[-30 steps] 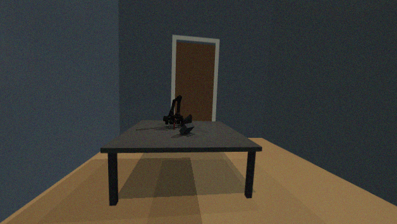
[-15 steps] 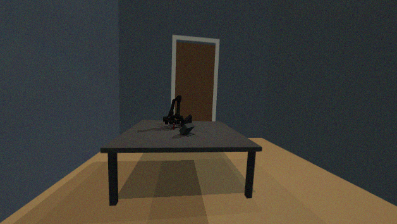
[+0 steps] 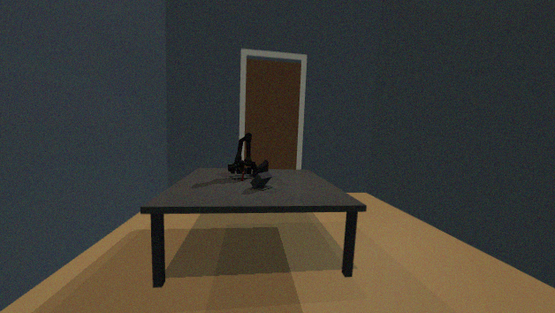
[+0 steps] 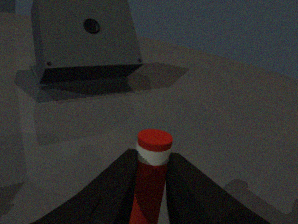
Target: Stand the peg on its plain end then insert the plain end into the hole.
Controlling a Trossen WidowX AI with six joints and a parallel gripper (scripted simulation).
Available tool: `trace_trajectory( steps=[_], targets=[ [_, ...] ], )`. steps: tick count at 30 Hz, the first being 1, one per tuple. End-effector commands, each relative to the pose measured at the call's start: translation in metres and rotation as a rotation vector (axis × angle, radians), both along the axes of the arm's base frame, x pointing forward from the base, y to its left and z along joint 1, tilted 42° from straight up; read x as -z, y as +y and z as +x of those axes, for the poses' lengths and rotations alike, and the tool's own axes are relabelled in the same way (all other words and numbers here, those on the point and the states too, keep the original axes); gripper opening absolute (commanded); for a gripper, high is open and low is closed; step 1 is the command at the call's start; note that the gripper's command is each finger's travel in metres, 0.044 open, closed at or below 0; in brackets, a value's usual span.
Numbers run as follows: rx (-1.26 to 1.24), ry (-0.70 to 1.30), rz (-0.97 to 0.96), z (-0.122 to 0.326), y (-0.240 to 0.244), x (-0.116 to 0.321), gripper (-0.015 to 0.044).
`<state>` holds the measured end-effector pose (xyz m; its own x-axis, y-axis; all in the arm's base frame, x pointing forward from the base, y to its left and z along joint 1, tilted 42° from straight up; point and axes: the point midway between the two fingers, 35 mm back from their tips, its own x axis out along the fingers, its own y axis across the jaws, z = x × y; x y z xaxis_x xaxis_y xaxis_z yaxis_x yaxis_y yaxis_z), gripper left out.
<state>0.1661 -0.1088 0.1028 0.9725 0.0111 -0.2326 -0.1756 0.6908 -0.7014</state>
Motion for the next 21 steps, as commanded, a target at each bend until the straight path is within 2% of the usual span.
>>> trace_trajectory(
  steps=[1,21],
  targets=[
    [0.001,0.001,0.001,-0.0012,-0.0021,0.0012,0.0049],
    [-0.031,-0.027,-0.019,-0.0036,-0.0043,0.0010,0.0049]
  ],
)
